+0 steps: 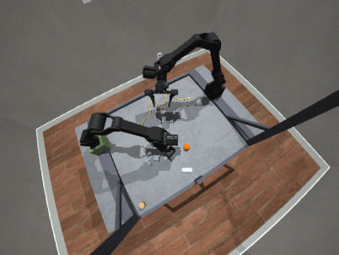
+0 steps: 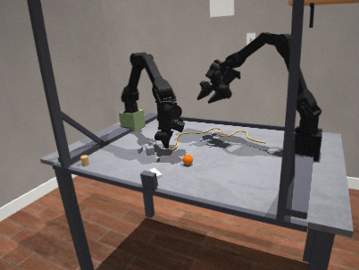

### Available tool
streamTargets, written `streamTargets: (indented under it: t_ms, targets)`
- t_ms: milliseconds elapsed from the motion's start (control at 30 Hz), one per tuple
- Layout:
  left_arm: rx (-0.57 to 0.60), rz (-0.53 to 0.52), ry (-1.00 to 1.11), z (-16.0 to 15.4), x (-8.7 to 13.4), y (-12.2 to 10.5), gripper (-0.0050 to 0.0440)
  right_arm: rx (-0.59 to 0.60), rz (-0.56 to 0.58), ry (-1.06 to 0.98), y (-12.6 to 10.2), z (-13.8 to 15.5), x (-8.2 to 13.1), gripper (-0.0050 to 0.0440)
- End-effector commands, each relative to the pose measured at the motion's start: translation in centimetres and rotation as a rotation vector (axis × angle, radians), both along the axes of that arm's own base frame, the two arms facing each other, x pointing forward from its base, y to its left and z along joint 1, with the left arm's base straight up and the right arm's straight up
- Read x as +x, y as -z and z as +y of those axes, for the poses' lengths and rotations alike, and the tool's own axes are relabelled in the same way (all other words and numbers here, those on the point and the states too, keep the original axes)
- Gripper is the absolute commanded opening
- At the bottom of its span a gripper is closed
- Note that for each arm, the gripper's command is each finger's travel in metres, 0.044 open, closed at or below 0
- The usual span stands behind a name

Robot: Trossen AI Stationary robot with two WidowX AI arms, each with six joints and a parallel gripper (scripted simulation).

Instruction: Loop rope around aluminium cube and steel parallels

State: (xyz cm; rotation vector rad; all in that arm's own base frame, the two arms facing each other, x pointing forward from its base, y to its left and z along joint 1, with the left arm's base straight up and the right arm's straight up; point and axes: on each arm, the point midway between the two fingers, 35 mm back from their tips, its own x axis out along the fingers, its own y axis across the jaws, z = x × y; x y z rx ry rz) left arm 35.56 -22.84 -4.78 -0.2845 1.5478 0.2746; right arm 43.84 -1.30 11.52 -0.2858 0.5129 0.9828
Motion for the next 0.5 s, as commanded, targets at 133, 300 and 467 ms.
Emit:
streamTargets:
  t_ms: [133, 300, 467]
  targets:
    - [-0.012, -0.023, -0.008, -5.4, 2.1, -1.0, -0.0050, 0.089, -0.077, -0.127, -2.4, -0.4, 0.3, 0.0400]
    - [-0.015, -0.022, -0.008, -7.9, 0.9, -1.0, -0.0050, 0.096, -0.081, -0.134, -2.5, -0.4, 0.3, 0.0400]
    - [-0.023, -0.028, -0.008, -9.9, -1.1, -1.6, -0.0050, 0.096, -0.081, -0.137, -2.5, -0.3, 0.3, 0.0400]
